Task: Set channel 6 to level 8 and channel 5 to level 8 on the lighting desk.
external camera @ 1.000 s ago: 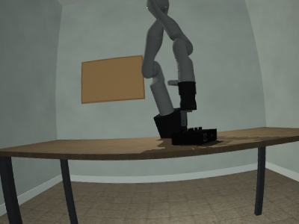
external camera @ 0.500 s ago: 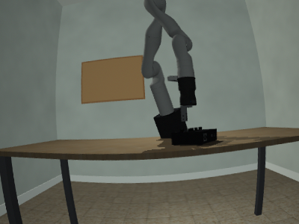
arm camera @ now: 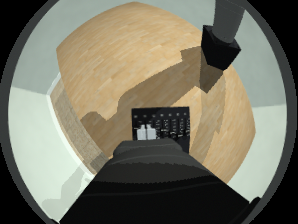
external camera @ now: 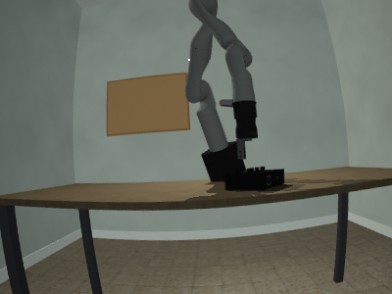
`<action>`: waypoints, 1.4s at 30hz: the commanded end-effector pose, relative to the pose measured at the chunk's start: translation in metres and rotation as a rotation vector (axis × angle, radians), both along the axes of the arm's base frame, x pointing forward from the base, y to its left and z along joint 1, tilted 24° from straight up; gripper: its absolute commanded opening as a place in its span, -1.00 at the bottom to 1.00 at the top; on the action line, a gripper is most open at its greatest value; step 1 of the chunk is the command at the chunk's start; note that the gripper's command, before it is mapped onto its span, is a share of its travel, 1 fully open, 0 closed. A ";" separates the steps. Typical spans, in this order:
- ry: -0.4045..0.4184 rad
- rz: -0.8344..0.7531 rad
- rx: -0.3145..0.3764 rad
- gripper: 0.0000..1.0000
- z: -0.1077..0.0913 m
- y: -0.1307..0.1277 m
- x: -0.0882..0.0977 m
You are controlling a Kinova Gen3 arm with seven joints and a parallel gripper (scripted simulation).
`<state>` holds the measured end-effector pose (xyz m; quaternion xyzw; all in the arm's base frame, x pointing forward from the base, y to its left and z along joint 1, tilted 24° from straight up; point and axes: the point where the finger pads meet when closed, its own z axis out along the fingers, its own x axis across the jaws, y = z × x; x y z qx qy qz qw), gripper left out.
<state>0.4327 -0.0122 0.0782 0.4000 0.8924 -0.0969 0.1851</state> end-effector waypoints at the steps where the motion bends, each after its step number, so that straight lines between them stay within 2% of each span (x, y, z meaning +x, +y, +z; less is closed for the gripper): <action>1: -0.004 -0.019 0.007 -1.00 0.001 0.003 -0.001; 13: -0.027 -0.128 0.034 -1.00 -0.003 0.004 -0.007; 19: -0.056 -0.260 0.066 -1.00 -0.007 0.005 -0.013; 28: -0.129 -0.557 0.131 -1.00 -0.015 0.010 -0.024; 30: -0.129 -0.557 0.131 -1.00 -0.015 0.010 -0.024; 42: -0.290 -1.096 0.242 -1.00 -0.026 0.022 -0.032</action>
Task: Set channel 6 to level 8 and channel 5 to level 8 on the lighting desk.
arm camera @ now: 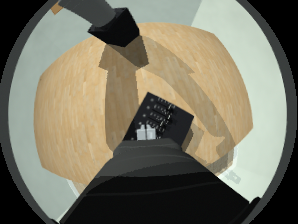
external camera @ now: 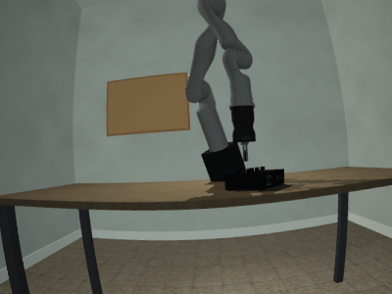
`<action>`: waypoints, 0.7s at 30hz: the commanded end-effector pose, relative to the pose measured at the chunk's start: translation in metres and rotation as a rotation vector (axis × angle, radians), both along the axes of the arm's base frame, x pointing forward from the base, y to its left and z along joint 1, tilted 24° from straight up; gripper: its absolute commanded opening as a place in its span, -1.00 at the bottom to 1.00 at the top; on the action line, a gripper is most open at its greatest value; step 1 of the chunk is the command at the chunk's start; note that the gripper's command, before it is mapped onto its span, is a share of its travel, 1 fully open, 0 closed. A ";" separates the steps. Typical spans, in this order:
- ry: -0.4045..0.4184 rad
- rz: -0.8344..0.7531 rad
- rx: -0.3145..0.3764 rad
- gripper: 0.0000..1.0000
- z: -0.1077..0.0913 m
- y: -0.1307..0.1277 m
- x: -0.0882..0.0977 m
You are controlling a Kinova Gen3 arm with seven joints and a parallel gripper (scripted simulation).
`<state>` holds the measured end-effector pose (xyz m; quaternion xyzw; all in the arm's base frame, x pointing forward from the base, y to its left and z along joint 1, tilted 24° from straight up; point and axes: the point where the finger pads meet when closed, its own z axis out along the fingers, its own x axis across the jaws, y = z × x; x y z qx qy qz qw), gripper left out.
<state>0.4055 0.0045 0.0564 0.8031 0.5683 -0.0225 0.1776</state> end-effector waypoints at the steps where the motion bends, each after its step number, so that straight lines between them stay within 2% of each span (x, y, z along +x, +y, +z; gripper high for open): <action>1: -0.039 -0.151 0.014 -1.00 -0.005 0.006 -0.005; 3: -0.071 -0.253 0.032 -1.00 -0.006 0.008 -0.004; 5: -0.071 -0.253 0.032 -1.00 -0.006 0.008 -0.004; 20: -0.337 -1.009 0.173 -1.00 -0.006 0.019 0.016; 21: -0.337 -1.009 0.173 -1.00 -0.006 0.019 0.016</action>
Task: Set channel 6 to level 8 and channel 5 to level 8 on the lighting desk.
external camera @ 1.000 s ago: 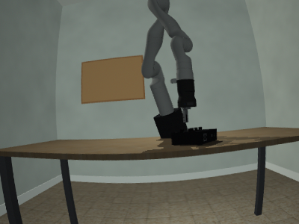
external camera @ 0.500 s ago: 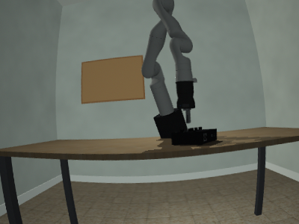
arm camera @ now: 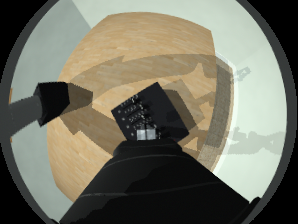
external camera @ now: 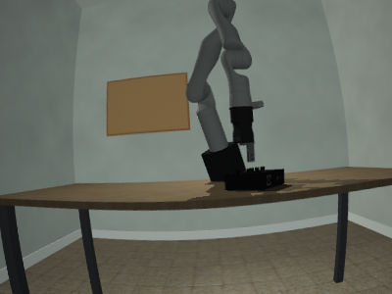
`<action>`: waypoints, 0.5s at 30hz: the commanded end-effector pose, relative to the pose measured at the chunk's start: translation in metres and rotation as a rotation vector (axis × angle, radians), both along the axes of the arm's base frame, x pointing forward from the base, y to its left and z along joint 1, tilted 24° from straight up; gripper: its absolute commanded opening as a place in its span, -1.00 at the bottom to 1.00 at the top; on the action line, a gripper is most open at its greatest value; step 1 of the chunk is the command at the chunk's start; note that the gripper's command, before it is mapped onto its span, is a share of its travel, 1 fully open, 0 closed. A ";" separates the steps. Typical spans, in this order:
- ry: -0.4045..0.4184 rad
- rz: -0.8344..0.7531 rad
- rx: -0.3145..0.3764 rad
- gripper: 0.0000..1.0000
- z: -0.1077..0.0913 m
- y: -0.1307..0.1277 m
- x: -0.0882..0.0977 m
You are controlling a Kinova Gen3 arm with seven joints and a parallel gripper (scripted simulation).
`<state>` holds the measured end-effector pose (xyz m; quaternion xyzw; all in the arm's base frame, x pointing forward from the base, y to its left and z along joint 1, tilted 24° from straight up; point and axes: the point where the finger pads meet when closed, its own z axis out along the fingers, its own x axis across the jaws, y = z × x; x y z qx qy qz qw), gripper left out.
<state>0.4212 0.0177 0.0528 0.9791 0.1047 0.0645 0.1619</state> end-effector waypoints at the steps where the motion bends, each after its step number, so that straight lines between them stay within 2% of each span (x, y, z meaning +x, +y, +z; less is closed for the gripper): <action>1: -0.023 -0.057 -0.004 -1.00 -0.002 0.005 0.000; 15: -0.255 -0.615 0.109 -1.00 0.009 0.004 0.027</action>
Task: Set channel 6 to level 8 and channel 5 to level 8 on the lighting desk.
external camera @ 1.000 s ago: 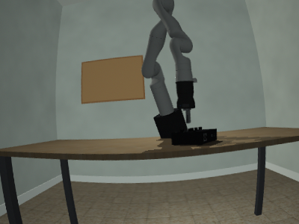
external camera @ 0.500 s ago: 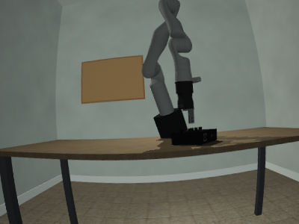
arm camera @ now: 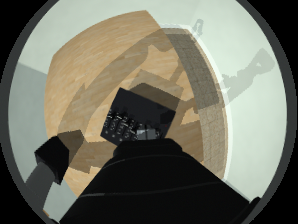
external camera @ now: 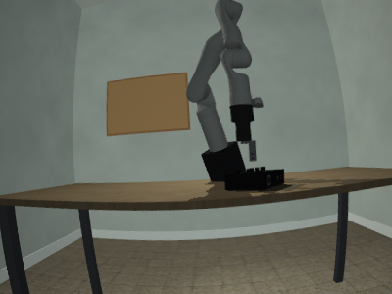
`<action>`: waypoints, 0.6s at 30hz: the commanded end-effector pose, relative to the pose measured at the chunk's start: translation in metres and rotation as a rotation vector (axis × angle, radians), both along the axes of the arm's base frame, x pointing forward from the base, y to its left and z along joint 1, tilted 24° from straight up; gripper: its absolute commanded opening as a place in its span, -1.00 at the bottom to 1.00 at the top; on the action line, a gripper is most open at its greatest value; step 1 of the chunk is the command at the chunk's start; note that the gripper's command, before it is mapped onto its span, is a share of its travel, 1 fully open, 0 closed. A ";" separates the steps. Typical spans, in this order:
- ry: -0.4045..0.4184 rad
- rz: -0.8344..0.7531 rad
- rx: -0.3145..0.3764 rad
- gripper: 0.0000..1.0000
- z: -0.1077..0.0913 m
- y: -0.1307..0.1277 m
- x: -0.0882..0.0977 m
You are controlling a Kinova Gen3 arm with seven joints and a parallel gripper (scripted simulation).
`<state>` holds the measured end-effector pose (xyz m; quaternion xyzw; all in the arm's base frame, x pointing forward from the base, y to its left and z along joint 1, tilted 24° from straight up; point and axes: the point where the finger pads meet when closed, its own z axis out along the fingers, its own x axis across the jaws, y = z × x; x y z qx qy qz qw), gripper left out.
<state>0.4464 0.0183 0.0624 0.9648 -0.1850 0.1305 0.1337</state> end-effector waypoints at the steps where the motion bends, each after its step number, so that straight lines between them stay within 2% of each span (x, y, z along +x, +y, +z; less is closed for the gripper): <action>1: -0.044 -0.099 0.011 -1.00 0.001 0.003 0.004; 3: -0.044 -0.099 0.011 -1.00 0.001 0.003 0.004; 10: -0.124 -0.271 0.052 -1.00 0.007 0.001 0.013; 18: -0.178 -0.384 0.081 -1.00 0.011 -0.001 0.020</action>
